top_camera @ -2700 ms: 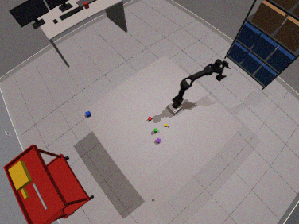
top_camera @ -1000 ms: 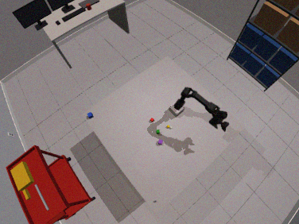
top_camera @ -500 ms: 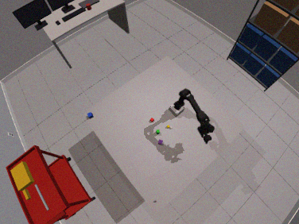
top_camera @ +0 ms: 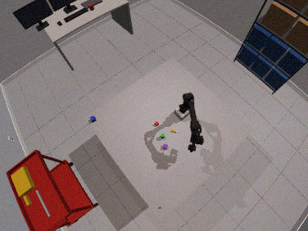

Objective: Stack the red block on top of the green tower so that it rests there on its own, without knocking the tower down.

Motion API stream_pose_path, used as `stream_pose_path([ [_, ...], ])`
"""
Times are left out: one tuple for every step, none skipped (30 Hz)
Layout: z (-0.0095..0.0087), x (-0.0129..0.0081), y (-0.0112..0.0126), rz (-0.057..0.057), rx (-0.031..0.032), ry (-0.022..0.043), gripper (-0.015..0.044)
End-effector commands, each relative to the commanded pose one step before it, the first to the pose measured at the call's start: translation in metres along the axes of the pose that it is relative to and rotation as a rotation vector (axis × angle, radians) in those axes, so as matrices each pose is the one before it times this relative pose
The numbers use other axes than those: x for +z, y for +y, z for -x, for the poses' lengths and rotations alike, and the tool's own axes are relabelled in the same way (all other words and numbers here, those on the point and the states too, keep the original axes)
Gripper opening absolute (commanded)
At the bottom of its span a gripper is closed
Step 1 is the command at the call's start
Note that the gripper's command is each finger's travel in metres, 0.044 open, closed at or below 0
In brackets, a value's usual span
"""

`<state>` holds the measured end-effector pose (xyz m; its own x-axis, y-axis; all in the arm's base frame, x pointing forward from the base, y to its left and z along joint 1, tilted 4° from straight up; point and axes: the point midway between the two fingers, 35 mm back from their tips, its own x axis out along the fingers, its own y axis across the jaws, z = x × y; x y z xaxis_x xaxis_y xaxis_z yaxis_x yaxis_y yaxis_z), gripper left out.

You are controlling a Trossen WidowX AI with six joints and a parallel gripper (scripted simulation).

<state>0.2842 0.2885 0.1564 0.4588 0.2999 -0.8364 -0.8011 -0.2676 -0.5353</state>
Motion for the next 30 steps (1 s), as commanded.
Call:
stream_pose_path([
  [-0.00671, -0.03617, -0.00179, -0.1220, 0.02796, 0.04950, 0.0440],
  [-0.00182, -0.00965, -0.00167, -0.0320, 0.00546, 0.01401, 0.0440],
  [-0.00180, -0.00959, -0.00178, -0.0322, 0.00535, 0.01388, 0.0440],
  [-0.00178, -0.00953, -0.00188, -0.0323, 0.00525, 0.01376, 0.0440],
  [-0.00177, -0.00946, -0.00198, -0.0324, 0.00515, 0.01363, 0.0440],
  [-0.00175, -0.00940, -0.00207, -0.0326, 0.00505, 0.01350, 0.0440],
  [-0.00173, -0.00933, -0.00217, -0.0327, 0.00496, 0.01337, 0.0440],
  [-0.00171, -0.00926, -0.00227, -0.0328, 0.00487, 0.01324, 0.0440],
  [-0.00169, -0.00920, -0.00236, -0.0330, 0.00478, 0.01311, 0.0440],
  [-0.00150, -0.00882, -0.00241, -0.0332, 0.00393, 0.01295, 0.0440],
  [-0.00149, -0.00875, -0.00251, -0.0333, 0.00385, 0.01284, 0.0440],
  [-0.00148, -0.00868, -0.00260, -0.0334, 0.00376, 0.01272, 0.0440],
  [-0.00146, -0.00861, -0.00269, -0.0335, 0.00368, 0.01261, 0.0440],
  [-0.00145, -0.00853, -0.00278, -0.0336, 0.00360, 0.01249, 0.0440],
  [-0.00144, -0.00846, -0.00287, -0.0337, 0.00353, 0.01238, 0.0440],
  [-0.00143, -0.00838, -0.00296, -0.0338, 0.00346, 0.01226, 0.0440],
  [-0.00142, -0.00830, -0.00304, -0.0339, 0.00339, 0.01214, 0.0440],
  [-0.00141, -0.00822, -0.00313, -0.0340, 0.00333, 0.01203, 0.0440],
  [-0.00140, -0.00815, -0.00321, -0.0341, 0.00327, 0.01191, 0.0440],
  [-0.00156, -0.00799, -0.00340, -0.0320, 0.00395, 0.01129, 0.0440],
  [-0.00154, -0.00792, -0.00347, -0.0321, 0.00392, 0.01115, 0.0440],
  [-0.00152, -0.00784, -0.00353, -0.0322, 0.00390, 0.01101, 0.0440],
  [-0.00150, -0.00777, -0.00360, -0.0323, 0.00387, 0.01087, 0.0440],
  [-0.00148, -0.00770, -0.00366, -0.0324, 0.00385, 0.01073, 0.0440],
  [-0.00146, -0.00762, -0.00372, -0.0325, 0.00384, 0.01058, 0.0440],
  [-0.00144, -0.00754, -0.00378, -0.0326, 0.00383, 0.01044, 0.0440],
  [-0.00142, -0.00747, -0.00383, -0.0327, 0.00382, 0.01030, 0.0440],
  [-0.00140, -0.00739, -0.00389, -0.0328, 0.00381, 0.01016, 0.0440],
  [-0.00138, -0.00731, -0.00395, -0.0329, 0.00381, 0.01002, 0.0440],
  [-0.00144, -0.00710, -0.00418, -0.0344, 0.00404, 0.01009, 0.0440],
])
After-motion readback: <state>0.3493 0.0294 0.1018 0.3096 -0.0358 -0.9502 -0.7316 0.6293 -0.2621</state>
